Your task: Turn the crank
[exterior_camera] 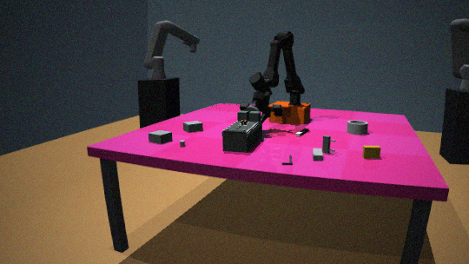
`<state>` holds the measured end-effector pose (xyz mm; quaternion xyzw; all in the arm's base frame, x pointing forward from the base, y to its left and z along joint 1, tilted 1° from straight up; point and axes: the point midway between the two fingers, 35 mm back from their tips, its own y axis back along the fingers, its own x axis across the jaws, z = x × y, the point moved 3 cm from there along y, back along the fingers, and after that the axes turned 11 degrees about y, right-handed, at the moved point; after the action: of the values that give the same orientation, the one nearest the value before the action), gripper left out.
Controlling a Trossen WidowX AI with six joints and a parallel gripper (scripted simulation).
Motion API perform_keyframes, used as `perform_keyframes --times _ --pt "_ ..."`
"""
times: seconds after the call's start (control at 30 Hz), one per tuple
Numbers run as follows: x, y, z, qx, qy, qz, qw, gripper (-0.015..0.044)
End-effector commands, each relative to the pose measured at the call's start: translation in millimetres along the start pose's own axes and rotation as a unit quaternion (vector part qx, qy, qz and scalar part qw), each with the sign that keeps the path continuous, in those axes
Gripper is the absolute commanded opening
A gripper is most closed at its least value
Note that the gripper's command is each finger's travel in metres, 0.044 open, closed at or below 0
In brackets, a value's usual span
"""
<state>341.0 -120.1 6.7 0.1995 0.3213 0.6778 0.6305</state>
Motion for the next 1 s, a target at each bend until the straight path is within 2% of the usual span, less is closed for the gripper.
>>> perform_keyframes --times 0.0,0.97 --pt "-5.2 -4.6 -5.5 0.003 0.002 -0.001 1.0 0.0" --pt "-29.6 -6.1 -11.3 0.003 0.003 -0.002 1.0 0.0"
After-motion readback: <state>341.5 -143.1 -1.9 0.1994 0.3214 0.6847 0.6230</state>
